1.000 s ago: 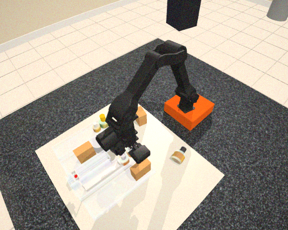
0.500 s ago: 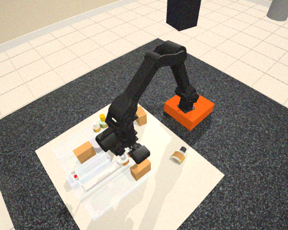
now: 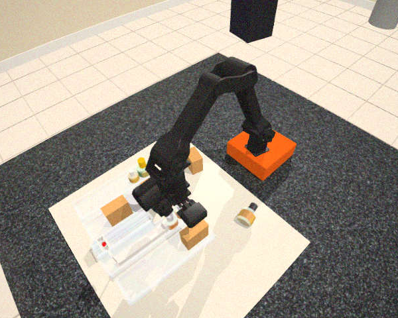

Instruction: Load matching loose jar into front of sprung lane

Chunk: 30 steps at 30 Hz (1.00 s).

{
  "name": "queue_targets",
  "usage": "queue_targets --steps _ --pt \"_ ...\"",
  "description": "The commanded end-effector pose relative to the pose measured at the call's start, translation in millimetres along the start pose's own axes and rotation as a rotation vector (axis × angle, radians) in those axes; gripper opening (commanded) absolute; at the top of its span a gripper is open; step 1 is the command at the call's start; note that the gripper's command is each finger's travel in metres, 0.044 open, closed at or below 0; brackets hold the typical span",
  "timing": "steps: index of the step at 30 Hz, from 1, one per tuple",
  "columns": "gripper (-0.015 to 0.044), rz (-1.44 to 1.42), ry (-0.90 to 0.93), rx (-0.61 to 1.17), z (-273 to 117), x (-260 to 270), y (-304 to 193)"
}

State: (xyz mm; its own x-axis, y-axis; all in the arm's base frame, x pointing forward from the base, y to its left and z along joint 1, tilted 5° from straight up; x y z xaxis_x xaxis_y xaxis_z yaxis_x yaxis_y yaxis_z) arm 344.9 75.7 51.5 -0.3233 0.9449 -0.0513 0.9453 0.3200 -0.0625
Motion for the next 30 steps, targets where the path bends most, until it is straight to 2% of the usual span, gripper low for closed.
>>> queue_targets --steps 1,30 --pt "0.0 -0.004 -0.003 -0.034 -1.0 -0.9 6.9" --pt "0.0 -0.004 -0.003 -0.034 9.8 -0.7 5.6"
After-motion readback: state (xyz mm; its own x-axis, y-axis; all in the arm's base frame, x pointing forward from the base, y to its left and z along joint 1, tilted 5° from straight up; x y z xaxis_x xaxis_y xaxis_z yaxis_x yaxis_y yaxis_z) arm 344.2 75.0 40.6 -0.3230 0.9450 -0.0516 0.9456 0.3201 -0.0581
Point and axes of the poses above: the point midway between the two fingers, 35 mm back from their tips, its own z axis out along the fingers, its own x axis across the jaws, y = z × x, the point moved 4 cm from there along -z, back along the fingers, and after that the axes turned 10 degrees about -z, right-handed, at the moved point
